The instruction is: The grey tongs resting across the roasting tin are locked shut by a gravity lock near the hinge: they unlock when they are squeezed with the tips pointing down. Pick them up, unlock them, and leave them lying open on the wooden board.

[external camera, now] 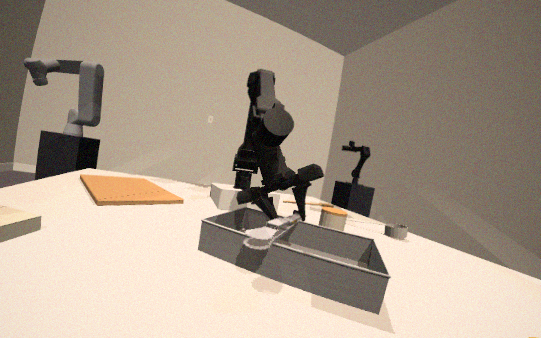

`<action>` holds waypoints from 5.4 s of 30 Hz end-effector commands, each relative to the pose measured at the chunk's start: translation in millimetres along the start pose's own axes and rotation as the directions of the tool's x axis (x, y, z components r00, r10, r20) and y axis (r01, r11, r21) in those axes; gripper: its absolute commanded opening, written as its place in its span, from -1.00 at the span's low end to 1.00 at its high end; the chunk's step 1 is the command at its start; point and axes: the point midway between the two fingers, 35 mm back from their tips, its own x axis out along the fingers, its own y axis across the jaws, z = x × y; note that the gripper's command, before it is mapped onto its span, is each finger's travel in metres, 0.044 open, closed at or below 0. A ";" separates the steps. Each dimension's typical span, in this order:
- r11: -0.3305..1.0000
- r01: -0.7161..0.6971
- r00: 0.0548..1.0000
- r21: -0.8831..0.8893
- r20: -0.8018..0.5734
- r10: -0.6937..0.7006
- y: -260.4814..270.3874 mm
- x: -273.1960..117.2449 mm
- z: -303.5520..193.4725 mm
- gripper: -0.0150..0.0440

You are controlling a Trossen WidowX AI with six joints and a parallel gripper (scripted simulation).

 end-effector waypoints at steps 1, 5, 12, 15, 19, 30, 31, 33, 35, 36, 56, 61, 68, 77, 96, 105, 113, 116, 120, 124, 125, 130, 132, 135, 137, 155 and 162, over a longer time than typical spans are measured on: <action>1.000 -0.005 1.000 0.006 0.000 0.005 1.3 6.8 0.6 0.39; 1.000 -0.005 1.000 0.006 0.000 0.005 1.5 13.3 1.0 0.39; 1.000 -0.004 1.000 0.006 0.000 0.004 2.0 24.7 2.0 0.39; 1.000 -0.004 1.000 0.006 0.000 0.004 2.3 29.5 2.6 0.39; 1.000 0.001 1.000 0.000 0.002 -0.001 1.2 28.8 2.5 0.30; 1.000 0.001 1.000 0.000 0.002 -0.001 1.2 28.8 2.5 -0.28; 1.000 0.001 1.000 0.000 0.002 -0.001 1.2 28.8 2.5 -0.30; 1.000 0.001 1.000 0.000 0.002 -0.001 1.2 28.8 2.5 -0.35; 1.000 0.001 1.000 0.000 0.002 -0.001 1.2 28.8 2.5 -0.53; 1.000 0.001 1.000 0.000 0.002 -0.001 1.2 28.8 2.5 -0.61; 1.000 -0.003 1.000 0.006 0.000 0.003 -37.7 -37.8 2.1 -1.00; 0.999 -0.048 0.999 0.013 0.004 0.048 -37.6 -36.1 1.9 -1.00; 0.983 -0.180 0.984 0.024 0.014 0.179 -37.0 -32.8 2.1 -1.00; 0.937 -0.348 0.937 0.022 0.016 0.348 -36.4 -32.0 3.3 -1.00; 0.868 -0.495 0.869 0.037 0.015 0.495 -32.1 -35.5 3.9 -1.00; 0.812 -0.466 0.870 0.350 0.013 0.494 -21.6 -42.9 -11.6 -1.00; 0.670 -0.380 0.873 0.638 0.007 0.488 -10.7 -51.3 -28.5 -1.00; 0.595 -0.338 0.873 0.729 0.006 0.488 -6.2 -54.2 -34.0 -1.00; 0.482 -0.273 0.873 0.833 0.003 0.488 -0.3 -58.3 -41.2 -1.00; 0.355 -0.201 0.873 0.913 0.002 0.488 5.8 -62.4 -48.1 -1.00; 0.322 -0.182 0.873 0.929 0.002 0.488 7.4 -63.4 -49.8 -1.00; 0.149 -0.083 0.872 0.985 0.000 0.489 15.4 -68.7 -58.0 -1.00; 0.077 -0.043 0.872 0.996 0.000 0.489 18.7 -70.8 -61.2 -1.00; -0.031 0.020 0.872 0.999 -0.002 0.489 23.8 -74.0 -66.0 -1.00; -0.103 0.061 0.872 0.993 -0.002 0.490 27.3 -76.2 -69.1 -1.00; -0.660 0.379 0.870 0.649 -0.008 0.492 59.8 -97.0 -94.5 -1.00; -0.792 0.455 0.869 0.406 -0.009 0.494 73.0 -105.3 -102.9 -1.00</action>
